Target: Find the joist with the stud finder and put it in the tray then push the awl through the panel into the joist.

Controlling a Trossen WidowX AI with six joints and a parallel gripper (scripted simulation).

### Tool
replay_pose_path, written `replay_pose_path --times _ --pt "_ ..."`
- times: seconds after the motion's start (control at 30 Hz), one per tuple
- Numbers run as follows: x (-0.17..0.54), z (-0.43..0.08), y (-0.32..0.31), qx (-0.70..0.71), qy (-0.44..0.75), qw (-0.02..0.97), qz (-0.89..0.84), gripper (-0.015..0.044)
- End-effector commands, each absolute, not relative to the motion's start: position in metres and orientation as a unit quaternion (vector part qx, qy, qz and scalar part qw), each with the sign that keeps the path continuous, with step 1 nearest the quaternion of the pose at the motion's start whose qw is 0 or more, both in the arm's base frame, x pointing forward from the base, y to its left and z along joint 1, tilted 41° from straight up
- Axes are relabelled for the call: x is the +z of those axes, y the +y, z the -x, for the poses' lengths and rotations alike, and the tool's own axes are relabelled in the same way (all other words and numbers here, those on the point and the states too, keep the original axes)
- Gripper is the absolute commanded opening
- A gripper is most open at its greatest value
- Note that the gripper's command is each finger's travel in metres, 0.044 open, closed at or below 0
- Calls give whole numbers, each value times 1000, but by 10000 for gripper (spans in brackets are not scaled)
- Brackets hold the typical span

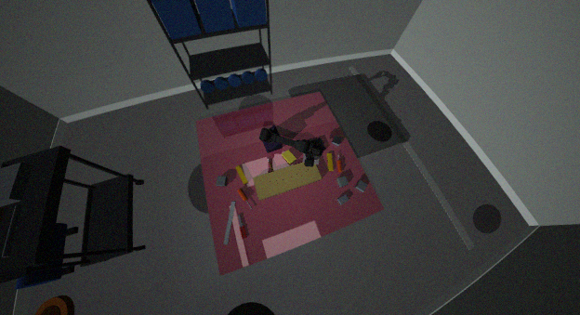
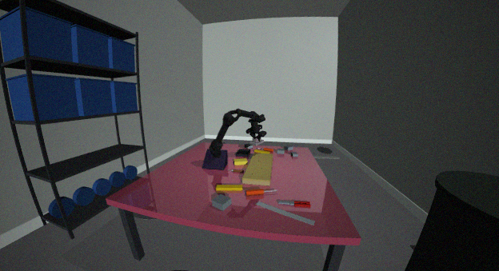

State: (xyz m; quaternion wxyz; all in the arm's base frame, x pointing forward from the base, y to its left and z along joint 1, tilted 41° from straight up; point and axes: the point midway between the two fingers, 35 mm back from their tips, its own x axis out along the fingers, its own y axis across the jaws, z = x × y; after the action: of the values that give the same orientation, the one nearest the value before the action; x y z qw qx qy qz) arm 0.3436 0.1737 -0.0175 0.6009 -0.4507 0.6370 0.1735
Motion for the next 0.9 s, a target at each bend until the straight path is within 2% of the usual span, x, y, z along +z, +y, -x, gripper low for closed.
replay_pose_path --times 0.0,0.57,0.87 --pt "-42 -323 203 215 634 574 472 0" --pt "-140 -214 266 335 627 439 550 0" --pt "-148 -210 264 338 626 433 553 0"
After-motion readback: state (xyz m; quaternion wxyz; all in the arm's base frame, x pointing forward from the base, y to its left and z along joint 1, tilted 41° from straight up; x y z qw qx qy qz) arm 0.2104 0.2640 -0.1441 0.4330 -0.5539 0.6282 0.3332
